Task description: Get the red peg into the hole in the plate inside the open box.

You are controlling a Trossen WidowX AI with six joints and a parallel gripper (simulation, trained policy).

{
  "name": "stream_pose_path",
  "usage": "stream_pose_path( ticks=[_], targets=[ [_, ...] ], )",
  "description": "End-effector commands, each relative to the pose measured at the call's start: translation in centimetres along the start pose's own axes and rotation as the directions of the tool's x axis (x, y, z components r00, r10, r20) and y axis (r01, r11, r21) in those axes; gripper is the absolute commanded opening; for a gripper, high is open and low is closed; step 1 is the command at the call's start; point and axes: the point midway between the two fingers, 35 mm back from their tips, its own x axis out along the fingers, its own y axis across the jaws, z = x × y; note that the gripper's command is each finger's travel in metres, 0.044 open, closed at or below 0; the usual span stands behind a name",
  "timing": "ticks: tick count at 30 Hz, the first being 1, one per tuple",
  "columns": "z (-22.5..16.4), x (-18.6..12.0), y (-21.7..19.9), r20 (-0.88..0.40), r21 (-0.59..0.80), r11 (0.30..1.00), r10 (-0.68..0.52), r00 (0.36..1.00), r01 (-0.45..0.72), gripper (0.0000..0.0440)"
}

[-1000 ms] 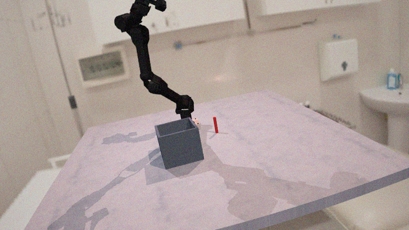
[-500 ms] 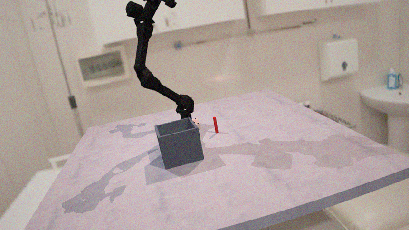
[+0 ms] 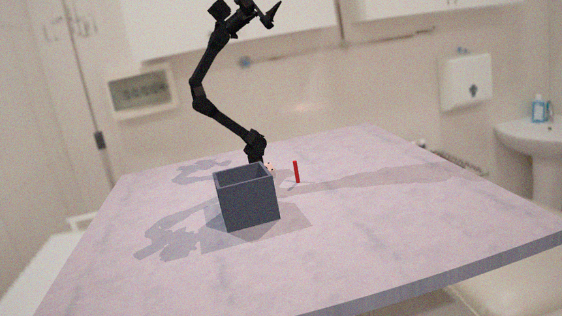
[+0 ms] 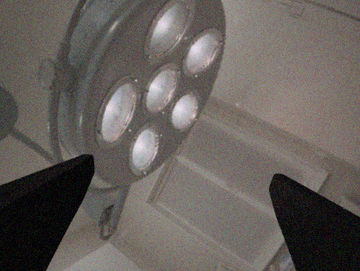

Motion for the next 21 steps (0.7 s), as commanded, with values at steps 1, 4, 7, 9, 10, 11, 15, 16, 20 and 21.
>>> stream_pose_path(
  ticks=[1, 4, 7, 9, 10, 11, 15, 16, 20, 21],
  targets=[
    [-1.6, 1.9, -4.7, -0.008, -0.029, 0.989, -0.148, 0.989, 0.148, 0.044],
    [-2.0, 2.7, -8.1, 0.001, -0.036, 0.967, -0.253, 0.967, 0.253, 0.044],
    [-2.0, 3.3, -11.5, 0.015, -0.031, 0.934, -0.356, 0.934, 0.356, 0.044],
    [-1.9, 3.6, -13.7, 0.027, -0.022, 0.906, -0.422, 0.906, 0.423, 0.044],
    [-1.8, 3.6, -14.8, 0.034, -0.016, 0.89, -0.454, 0.89, 0.455, 0.044],
    [-1.7, 3.7, -15.9, 0.04, -0.008, 0.874, -0.485, 0.873, 0.486, 0.044],
    [-0.9, 3.5, -20.1, 0.066, 0.031, 0.799, -0.602, 0.796, 0.601, 0.044],
    [-0.7, 3.4, -21.1, 0.072, 0.044, 0.778, -0.628, 0.775, 0.627, 0.044],
    [0.3, 2.6, -24.9, 0.093, 0.1, 0.687, -0.727, 0.681, 0.72, 0.044],
    [0.6, 2.3, -25.8, 0.098, 0.116, 0.663, -0.749, 0.656, 0.74, 0.044]
  ],
)
